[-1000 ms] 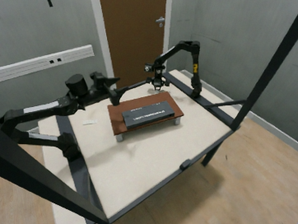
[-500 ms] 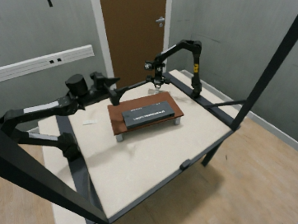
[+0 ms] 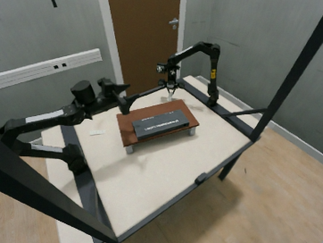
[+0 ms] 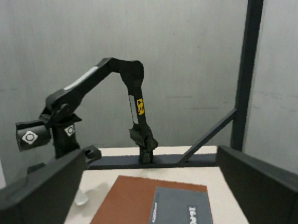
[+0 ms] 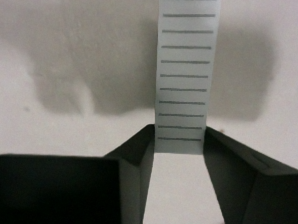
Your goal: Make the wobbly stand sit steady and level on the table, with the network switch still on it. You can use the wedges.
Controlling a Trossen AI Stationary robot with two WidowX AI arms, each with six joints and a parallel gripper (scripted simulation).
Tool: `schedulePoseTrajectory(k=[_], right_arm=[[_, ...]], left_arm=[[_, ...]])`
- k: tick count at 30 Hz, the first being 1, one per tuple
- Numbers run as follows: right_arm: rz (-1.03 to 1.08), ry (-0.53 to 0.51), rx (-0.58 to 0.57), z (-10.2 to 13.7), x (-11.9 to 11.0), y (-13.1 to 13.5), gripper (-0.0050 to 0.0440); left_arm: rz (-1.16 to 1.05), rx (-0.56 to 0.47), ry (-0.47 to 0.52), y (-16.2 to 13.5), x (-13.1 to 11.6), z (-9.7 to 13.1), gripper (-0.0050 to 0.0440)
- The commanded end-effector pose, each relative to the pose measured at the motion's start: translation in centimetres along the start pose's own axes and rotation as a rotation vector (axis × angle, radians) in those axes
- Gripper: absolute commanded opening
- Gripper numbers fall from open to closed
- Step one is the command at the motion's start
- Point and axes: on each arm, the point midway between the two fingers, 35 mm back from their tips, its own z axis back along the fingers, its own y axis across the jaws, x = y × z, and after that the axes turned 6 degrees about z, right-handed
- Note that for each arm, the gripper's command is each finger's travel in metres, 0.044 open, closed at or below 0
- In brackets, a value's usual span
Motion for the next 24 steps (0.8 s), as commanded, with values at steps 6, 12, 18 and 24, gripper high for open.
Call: schedulePoseTrajectory(k=[6, 12, 18, 24], right_arm=[[-0.015, 0.001, -0.066, 3.4, -0.2, -0.8, -0.005], [-0.013, 0.0, -0.066, 3.7, -0.2, -0.8, -0.005], [-0.182, -0.004, -0.041, 2.9, 0.1, 1.7, -0.005], [-0.386, 0.0, -0.055, 2.7, 0.4, 3.5, -0.005]], left_arm=[[-0.005, -0.005, -0.046, -0.2, 1.9, 0.3, 0.04], [-0.005, -0.005, -0.046, -0.2, 1.9, 0.3, 0.04], [-0.005, -0.005, -0.046, -0.2, 1.9, 0.3, 0.04], [-0.005, -0.005, -0.046, -0.2, 1.9, 0.3, 0.04]])
